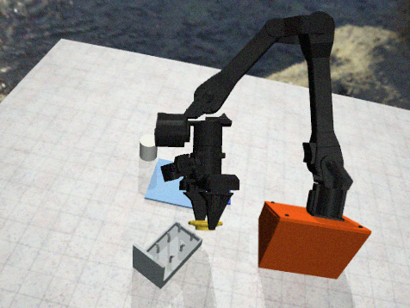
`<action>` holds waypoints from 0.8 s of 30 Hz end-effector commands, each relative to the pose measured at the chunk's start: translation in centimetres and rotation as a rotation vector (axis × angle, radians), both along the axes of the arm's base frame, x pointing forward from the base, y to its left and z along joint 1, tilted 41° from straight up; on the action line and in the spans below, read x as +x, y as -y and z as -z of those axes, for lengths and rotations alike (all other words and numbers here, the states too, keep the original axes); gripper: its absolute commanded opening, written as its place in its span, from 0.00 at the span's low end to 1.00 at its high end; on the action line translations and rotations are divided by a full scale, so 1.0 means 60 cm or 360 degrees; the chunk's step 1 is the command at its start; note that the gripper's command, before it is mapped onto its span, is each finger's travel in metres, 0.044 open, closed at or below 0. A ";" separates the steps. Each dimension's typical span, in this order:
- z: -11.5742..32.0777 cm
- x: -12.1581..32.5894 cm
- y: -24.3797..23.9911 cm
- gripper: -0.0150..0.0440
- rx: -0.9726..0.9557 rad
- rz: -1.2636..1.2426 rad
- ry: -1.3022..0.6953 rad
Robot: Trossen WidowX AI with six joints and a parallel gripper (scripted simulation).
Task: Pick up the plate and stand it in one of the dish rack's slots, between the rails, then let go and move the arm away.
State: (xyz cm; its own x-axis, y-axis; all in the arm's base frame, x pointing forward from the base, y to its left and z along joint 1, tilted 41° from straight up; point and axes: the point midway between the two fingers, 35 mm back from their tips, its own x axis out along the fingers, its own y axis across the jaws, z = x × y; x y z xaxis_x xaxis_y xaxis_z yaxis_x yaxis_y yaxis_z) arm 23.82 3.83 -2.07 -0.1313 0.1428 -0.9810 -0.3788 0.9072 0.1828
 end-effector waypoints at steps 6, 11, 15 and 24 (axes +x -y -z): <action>0.011 0.002 0.010 0.25 0.0249 -0.0243 0.0176; 0.014 0.004 0.016 0.25 0.0360 -0.0375 0.0301; 0.016 0.006 0.022 0.25 0.0436 -0.0481 0.0415; 0.017 0.009 0.035 0.25 0.0557 -0.0725 0.0711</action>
State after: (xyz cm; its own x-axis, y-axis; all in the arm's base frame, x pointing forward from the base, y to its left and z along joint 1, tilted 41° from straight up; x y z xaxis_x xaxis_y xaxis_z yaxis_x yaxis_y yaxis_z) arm 24.40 1.90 -3.15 0.1083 0.4522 -0.8853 -0.7671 0.6045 0.2150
